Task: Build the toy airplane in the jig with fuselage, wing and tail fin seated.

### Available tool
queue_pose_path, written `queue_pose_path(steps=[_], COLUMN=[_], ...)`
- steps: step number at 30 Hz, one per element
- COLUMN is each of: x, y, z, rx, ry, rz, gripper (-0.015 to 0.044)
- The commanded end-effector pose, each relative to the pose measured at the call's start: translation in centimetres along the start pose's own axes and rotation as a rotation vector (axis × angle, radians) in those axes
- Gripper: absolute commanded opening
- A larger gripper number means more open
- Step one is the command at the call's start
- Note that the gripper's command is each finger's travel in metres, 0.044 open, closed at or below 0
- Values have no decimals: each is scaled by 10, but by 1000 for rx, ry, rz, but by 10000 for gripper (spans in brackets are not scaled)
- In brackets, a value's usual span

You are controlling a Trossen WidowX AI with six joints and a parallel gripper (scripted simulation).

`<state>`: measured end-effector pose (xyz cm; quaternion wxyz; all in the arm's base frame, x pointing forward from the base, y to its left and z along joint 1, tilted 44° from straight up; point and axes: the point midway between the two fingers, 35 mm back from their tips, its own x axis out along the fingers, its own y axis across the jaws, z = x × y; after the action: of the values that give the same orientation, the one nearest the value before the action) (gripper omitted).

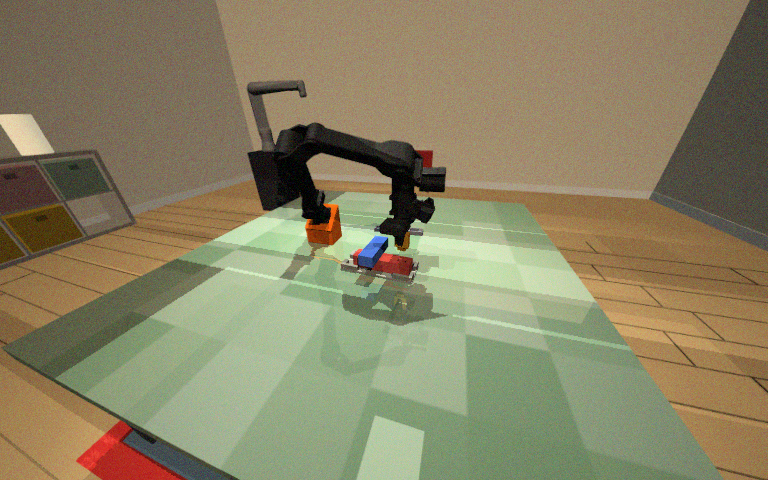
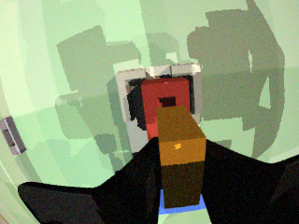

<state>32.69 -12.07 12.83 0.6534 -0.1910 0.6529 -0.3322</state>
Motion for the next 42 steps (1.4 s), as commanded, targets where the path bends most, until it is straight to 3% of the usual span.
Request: queue_pose_path(steps=[1, 42], x=[0, 38], y=[-1, -2], z=[1, 2], rx=[-5, 3], ry=[-3, -4], rz=[-5, -1], gripper=[65, 51])
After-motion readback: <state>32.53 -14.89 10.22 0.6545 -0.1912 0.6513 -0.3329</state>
